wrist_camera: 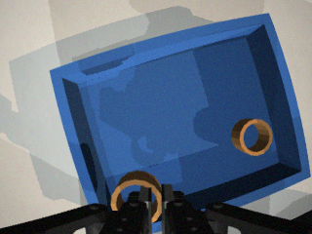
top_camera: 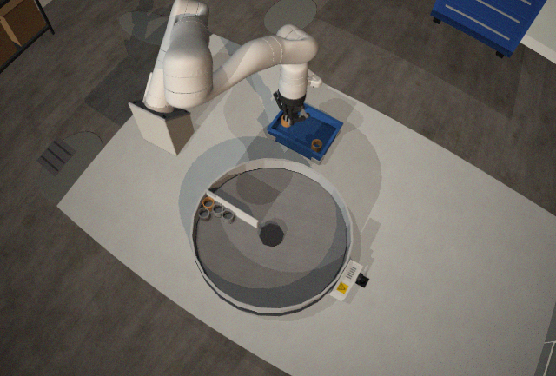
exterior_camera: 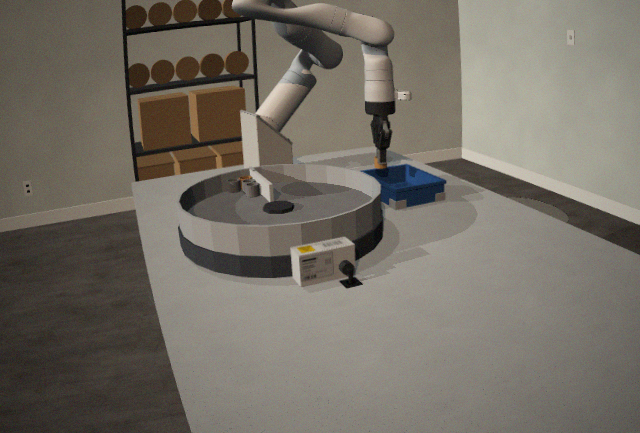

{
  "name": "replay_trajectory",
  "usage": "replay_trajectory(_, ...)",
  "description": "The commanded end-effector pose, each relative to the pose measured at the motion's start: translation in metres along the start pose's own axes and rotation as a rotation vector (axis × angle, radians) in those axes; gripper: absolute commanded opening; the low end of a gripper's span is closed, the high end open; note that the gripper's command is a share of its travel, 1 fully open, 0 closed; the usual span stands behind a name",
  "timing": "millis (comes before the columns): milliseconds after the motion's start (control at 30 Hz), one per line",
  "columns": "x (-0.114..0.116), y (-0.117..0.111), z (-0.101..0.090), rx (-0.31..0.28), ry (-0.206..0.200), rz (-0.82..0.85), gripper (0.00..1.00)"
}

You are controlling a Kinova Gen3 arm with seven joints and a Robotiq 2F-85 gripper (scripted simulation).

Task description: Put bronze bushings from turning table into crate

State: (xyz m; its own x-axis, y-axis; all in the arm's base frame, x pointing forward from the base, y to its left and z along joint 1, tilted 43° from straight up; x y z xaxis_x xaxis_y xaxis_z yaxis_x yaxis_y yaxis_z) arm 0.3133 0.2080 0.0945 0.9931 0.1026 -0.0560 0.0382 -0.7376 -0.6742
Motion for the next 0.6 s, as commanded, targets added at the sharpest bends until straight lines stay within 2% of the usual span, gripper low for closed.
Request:
replay_trajectory(0,-0.0034,-0.0028,0.0042,0.004,-0.011,-0.006,0.0)
replay_trajectory(300,-0.0034,-0.0028,0.0042,0.004,-0.011,-0.006,0.0)
replay_trajectory(567,-0.0035,-0.0027,0.0127,0.004,-0.011,-0.006,0.0)
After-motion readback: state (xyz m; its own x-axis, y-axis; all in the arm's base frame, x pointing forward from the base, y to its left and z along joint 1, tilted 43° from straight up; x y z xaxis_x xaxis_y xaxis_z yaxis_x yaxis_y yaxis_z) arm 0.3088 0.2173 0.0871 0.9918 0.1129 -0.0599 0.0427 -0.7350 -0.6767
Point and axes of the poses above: the point where the finger pads meet when closed, its own z axis out along the fingers, its own x axis across the jaws, y = z × x, the point moved 2 cm from there along -z, back along the fingers, and after that the axes turned 14 degrees about -z, right-handed, at the moved point
